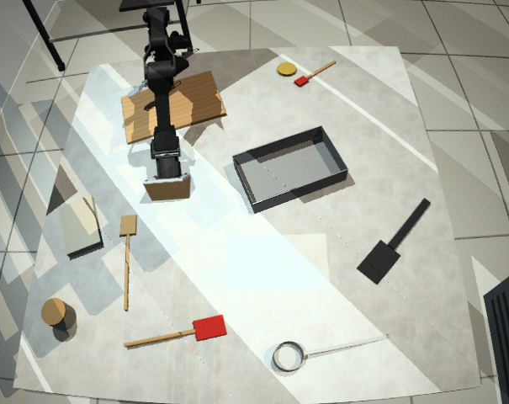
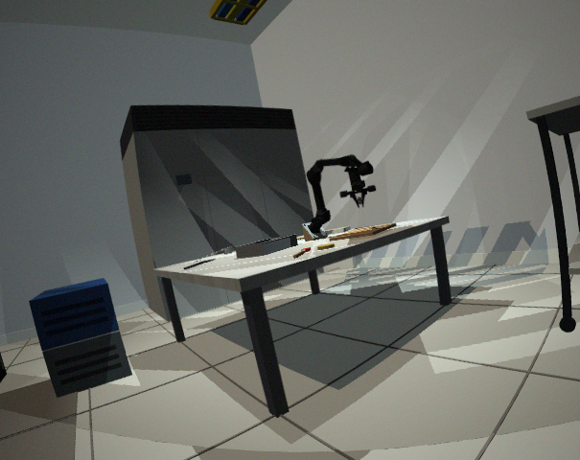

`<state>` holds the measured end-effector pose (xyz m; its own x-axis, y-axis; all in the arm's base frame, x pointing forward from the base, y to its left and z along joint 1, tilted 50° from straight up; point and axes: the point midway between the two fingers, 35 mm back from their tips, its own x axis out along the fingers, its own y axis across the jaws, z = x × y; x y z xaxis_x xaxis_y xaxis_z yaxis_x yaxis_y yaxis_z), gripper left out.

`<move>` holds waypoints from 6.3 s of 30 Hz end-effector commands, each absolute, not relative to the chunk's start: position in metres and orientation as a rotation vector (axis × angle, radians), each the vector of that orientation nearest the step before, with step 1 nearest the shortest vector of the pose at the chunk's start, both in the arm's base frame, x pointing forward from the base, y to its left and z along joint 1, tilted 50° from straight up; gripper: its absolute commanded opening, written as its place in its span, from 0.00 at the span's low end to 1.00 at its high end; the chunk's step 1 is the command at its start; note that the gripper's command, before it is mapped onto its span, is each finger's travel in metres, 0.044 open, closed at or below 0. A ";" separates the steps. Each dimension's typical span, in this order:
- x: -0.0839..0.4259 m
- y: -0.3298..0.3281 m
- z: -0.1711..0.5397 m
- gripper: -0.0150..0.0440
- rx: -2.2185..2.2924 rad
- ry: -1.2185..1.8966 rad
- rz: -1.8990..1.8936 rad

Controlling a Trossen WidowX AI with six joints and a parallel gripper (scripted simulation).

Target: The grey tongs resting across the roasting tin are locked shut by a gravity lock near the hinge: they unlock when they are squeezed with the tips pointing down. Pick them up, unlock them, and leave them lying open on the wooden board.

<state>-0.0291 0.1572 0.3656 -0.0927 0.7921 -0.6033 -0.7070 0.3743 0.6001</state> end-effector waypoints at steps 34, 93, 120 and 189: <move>0.008 0.101 0.393 0.00 0.577 0.910 1.152; -0.050 0.080 0.401 0.00 0.725 0.198 0.958; -0.056 0.086 0.399 0.00 0.703 0.148 0.939; -0.001 0.080 0.402 0.00 0.713 0.713 1.112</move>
<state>-0.0028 0.0788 0.4003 0.3006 0.9450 -0.1292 -0.5369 0.2796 0.7960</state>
